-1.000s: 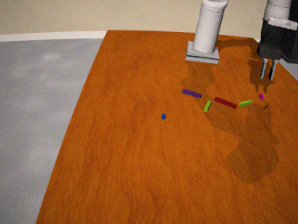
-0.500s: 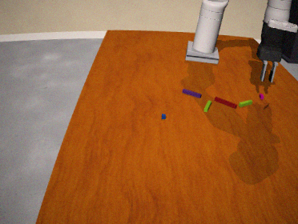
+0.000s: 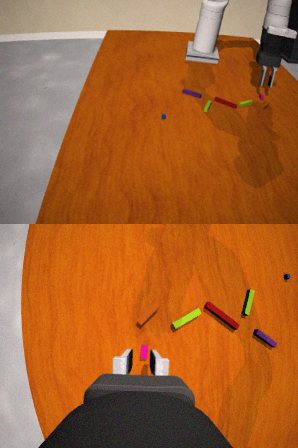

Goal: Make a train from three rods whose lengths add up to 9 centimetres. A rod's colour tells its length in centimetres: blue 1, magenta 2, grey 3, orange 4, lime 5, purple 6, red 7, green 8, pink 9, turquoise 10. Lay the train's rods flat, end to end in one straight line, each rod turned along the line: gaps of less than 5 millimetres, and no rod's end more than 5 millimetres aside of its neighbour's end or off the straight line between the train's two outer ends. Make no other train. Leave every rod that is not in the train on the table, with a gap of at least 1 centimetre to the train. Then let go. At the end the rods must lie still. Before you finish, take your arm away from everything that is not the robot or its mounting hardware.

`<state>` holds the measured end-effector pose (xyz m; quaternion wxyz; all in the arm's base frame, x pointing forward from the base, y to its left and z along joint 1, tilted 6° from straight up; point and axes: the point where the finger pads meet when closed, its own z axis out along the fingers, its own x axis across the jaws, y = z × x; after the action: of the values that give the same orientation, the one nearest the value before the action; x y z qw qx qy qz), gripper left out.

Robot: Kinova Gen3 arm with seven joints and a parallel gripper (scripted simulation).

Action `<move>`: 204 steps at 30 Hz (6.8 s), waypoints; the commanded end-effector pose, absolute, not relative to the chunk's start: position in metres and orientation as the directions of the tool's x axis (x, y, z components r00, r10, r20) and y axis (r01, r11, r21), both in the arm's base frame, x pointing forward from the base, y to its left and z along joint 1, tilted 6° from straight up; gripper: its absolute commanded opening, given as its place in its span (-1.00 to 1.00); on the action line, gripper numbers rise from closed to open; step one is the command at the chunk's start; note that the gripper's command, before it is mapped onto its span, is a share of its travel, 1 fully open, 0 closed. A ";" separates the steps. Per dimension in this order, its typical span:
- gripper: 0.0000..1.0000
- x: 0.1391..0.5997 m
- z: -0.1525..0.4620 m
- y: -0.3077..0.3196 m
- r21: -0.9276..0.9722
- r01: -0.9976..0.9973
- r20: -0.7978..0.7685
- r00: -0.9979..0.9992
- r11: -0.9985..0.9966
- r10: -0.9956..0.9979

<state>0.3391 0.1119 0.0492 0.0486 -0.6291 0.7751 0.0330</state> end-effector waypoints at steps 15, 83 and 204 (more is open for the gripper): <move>0.07 0.339 0.028 0.110 -0.005 -0.977 -0.111 -0.211 0.213 -0.971; 0.07 0.339 0.014 0.112 -0.005 -0.977 -0.111 -0.211 0.213 -0.971; -0.52 0.337 0.104 0.102 -0.005 -0.977 -0.111 -0.211 0.213 -0.971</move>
<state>0.3341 0.0960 0.0969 0.0361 -0.6224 0.7812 0.0327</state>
